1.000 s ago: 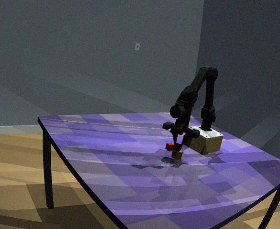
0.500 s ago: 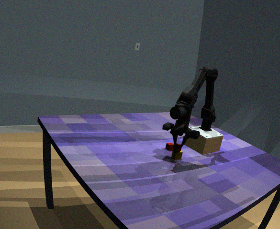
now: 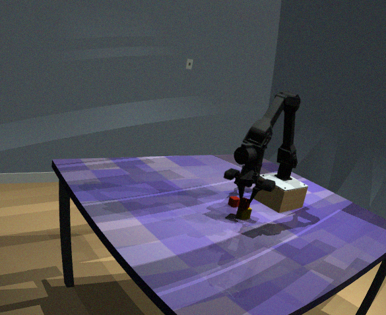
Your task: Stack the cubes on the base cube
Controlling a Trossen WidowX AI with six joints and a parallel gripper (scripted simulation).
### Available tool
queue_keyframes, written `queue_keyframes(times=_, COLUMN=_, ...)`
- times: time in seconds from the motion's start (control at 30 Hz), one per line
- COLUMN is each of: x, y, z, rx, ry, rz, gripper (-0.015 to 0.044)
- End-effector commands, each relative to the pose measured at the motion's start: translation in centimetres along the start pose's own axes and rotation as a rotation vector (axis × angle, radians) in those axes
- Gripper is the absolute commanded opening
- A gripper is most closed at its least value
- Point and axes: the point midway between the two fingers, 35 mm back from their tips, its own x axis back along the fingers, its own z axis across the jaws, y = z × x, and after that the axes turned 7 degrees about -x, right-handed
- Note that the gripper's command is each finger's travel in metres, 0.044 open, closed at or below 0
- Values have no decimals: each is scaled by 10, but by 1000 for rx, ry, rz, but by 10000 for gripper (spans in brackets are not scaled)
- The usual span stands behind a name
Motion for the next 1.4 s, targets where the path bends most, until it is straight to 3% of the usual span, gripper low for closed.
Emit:
queue_keyframes(times=0.0, x=-3, y=-2, z=0, rx=3, ry=0, rz=8, gripper=105)
queue_keyframes(times=0.93, x=-3, y=-2, z=0, rx=3, ry=0, rz=8, gripper=105)
queue_keyframes(times=1.07, x=-3, y=-2, z=0, rx=3, ry=0, rz=8, gripper=205)
queue_keyframes(times=1.37, x=7, y=0, z=0, rx=0, ry=0, rz=2, gripper=205)
